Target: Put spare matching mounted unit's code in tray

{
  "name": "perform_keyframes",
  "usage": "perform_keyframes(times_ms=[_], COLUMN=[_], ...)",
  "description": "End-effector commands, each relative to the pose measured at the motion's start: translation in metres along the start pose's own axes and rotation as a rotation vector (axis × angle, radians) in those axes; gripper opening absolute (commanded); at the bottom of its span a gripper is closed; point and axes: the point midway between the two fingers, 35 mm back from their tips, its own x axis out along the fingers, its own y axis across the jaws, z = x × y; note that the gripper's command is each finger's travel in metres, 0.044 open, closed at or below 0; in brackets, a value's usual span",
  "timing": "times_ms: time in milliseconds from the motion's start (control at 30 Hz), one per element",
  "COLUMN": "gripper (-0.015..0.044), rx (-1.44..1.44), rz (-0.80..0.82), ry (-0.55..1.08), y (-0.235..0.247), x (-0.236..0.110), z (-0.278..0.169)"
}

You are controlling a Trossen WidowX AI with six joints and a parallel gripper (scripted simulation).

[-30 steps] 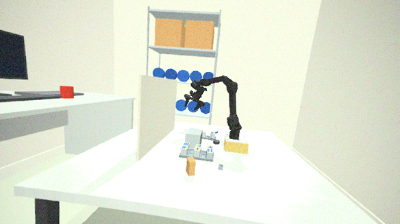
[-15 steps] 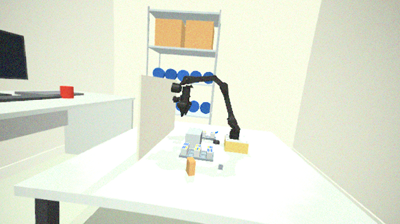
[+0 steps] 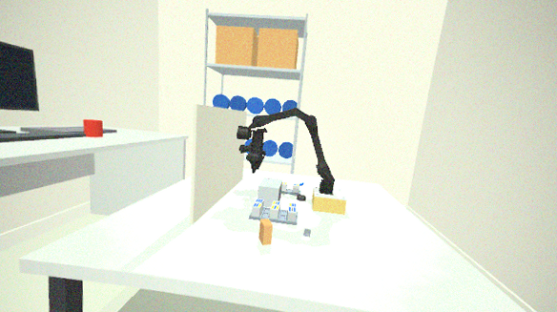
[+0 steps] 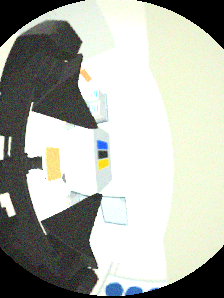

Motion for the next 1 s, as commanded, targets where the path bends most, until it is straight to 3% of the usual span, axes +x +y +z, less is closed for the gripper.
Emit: perform_keyframes(times_ms=[0,467,733,967], gripper=[0.0440,0.0440,0.0440,0.0440], rx=[-0.005,0.055,0.768,1.405], rz=[-0.005,-0.006,-0.018,-0.027], ry=[-0.001,-0.001,-0.001,-0.004], y=[0.000,-0.013,-0.129,-0.181], x=[0.011,0.010,0.002,0.007], z=[-0.001,-0.006,-0.088,-0.186])
